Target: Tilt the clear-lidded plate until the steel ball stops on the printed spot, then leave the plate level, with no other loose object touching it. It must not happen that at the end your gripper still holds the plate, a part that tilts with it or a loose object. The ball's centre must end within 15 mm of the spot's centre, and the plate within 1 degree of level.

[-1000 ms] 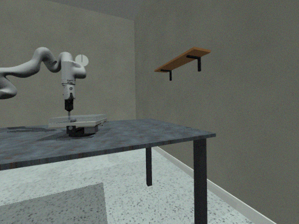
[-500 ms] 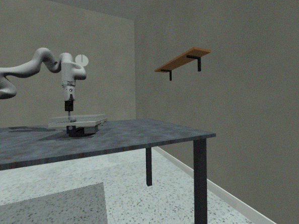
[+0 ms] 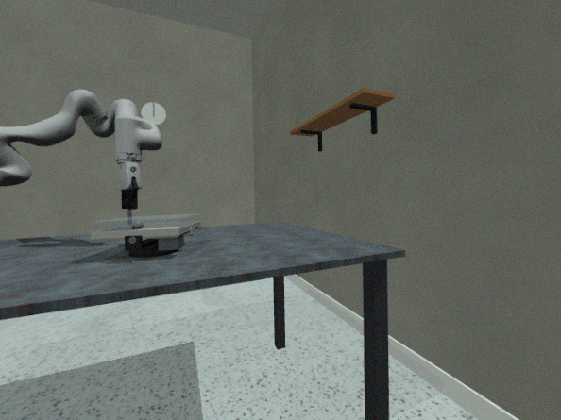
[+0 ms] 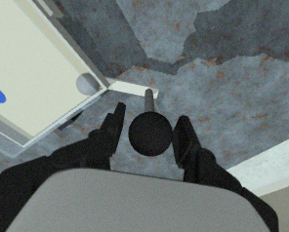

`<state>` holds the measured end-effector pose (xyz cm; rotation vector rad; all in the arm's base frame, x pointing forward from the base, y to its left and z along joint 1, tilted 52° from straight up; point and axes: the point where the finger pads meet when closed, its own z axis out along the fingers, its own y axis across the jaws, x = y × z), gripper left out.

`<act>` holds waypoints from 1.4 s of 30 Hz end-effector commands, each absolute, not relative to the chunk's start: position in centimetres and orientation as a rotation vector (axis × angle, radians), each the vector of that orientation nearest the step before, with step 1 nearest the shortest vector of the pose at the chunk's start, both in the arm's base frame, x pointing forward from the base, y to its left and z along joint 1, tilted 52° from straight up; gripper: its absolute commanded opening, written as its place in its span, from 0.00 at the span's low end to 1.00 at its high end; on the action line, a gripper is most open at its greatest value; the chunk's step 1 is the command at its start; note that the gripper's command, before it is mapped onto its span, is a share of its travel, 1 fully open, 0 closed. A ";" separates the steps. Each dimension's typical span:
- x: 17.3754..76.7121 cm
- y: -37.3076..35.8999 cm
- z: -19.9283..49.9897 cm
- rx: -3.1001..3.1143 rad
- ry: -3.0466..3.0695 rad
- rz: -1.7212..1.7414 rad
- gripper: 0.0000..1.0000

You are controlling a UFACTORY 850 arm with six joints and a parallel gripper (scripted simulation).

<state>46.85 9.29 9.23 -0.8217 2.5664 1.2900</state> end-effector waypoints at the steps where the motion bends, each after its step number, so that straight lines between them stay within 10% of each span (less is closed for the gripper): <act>1: 46.9 9.2 9.3 -0.821 2.566 1.288 0.61; 5: 46.9 9.2 9.3 -0.821 2.566 1.288 0.61; 6: 46.9 9.2 9.3 -0.821 2.566 1.288 0.00; 42: 47.0 9.0 9.4 -0.821 2.566 1.288 0.00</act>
